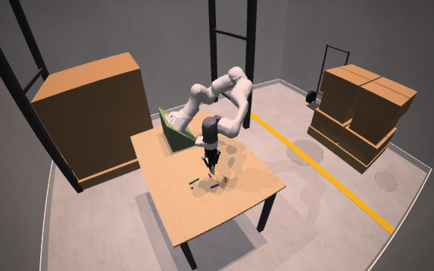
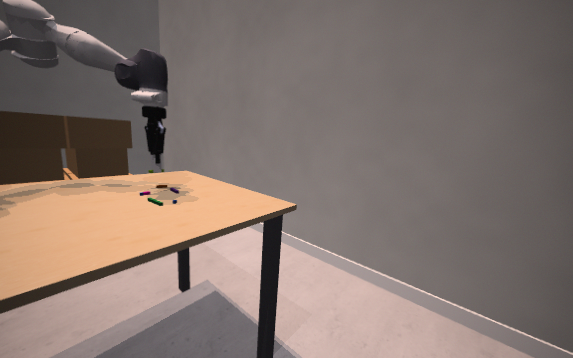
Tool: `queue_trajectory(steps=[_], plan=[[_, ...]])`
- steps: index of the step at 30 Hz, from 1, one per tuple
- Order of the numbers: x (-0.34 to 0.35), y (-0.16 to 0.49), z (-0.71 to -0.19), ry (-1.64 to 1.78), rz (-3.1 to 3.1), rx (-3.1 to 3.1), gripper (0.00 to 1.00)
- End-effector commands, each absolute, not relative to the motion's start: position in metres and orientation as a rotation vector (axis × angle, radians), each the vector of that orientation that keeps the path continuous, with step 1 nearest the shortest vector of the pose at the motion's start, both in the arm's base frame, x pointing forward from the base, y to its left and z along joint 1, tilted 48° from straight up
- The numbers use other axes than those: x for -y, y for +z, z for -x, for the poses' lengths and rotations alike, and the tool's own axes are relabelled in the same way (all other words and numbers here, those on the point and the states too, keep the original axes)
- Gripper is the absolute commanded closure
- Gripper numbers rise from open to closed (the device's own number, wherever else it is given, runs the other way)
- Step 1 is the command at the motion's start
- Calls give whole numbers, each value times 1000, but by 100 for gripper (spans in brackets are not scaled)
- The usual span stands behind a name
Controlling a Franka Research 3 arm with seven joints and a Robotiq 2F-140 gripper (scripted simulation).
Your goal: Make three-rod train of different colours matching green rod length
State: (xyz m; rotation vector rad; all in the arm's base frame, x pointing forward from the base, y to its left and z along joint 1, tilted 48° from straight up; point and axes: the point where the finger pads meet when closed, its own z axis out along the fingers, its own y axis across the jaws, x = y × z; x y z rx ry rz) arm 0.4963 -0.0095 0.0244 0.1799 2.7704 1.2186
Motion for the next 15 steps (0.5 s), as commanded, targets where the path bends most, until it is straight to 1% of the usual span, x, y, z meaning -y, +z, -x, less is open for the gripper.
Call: queue_trajectory(steps=[1,15], plan=[[0,13,-499,1214,-204,-2773,97],[-34,-17,-507,1214,-204,-2773,97]])
